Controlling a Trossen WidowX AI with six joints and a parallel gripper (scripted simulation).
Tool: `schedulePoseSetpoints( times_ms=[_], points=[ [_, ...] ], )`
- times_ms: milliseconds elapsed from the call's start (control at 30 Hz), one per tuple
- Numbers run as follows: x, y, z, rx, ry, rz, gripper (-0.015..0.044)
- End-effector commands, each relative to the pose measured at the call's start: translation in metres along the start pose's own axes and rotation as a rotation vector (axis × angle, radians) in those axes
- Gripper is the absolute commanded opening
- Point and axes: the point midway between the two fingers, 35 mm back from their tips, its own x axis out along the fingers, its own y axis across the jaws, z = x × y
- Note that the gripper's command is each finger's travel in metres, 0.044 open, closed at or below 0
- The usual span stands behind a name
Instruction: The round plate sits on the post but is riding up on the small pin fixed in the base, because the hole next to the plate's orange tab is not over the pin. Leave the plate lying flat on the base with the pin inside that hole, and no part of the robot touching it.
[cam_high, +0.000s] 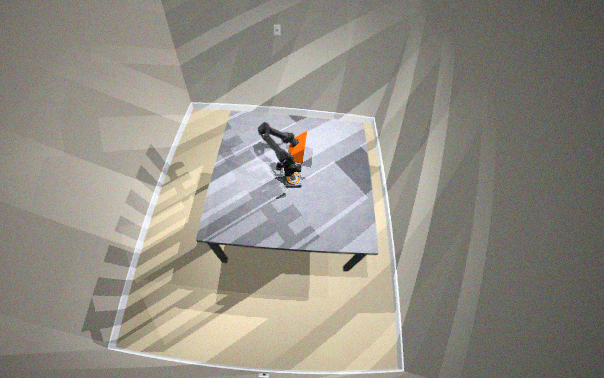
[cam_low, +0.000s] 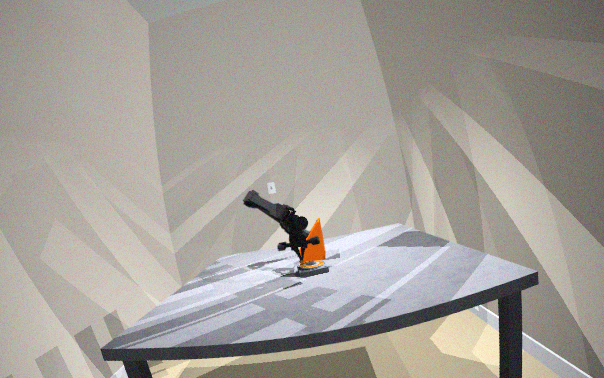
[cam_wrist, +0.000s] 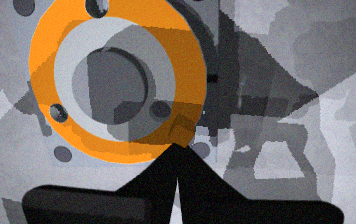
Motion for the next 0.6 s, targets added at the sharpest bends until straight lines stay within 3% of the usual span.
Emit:
schedulePoseSetpoints(
  times_ms=[0, 567],
  points=[
    [-0.002, -0.005, 0.007, 0.007, -0.009, -0.001, 0.0],
    [-0.003, -0.01, 0.019, 0.007, -0.009, -0.001, 0.0]
  ],
)
